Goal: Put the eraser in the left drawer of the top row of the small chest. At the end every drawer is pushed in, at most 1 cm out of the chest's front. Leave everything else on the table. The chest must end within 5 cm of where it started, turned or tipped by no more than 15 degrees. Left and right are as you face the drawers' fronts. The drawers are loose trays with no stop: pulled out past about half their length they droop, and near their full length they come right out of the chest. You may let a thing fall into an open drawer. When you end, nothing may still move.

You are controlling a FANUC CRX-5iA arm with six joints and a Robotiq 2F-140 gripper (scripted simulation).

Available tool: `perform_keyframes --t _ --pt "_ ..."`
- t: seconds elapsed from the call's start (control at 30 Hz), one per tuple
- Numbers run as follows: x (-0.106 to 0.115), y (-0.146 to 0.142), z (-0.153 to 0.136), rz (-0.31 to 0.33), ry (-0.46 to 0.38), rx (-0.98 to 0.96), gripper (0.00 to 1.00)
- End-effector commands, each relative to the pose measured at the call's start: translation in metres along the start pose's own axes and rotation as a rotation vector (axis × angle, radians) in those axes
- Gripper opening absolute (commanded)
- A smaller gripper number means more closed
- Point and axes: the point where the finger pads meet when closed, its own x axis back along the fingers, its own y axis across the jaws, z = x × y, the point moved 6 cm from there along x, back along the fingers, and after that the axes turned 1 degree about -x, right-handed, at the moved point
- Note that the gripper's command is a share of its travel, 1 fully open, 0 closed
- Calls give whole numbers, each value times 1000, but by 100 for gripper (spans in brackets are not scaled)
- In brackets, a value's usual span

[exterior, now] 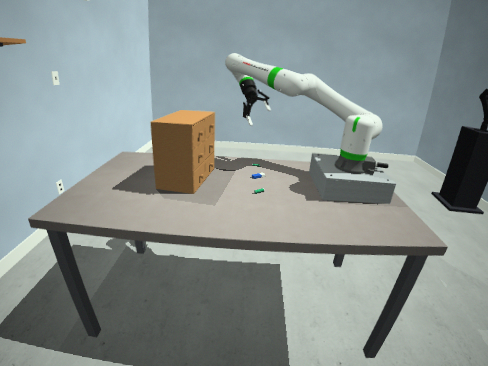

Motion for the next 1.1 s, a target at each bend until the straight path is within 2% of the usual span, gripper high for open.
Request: perform_keyframes --t 0.0,0.63,0.73,0.87,0.9,0.93,0.97,1.0,1.07 --pt "0 0 0 0 0 0 100" --pt "0 -1 3 -4 -3 -9 100" --pt "-1 -4 22 -24 -23 -60 100" --pt "-8 -20 81 -102 -82 -224 100" --pt "-8 -20 81 -102 -82 -224 100" --pt "-12 -26 101 -135 -100 -280 100" --pt "-12 -26 101 -135 -100 -280 100" --pt "-17 -35 121 -173 -119 -341 100" --pt "-17 -35 121 -173 -119 -341 100"
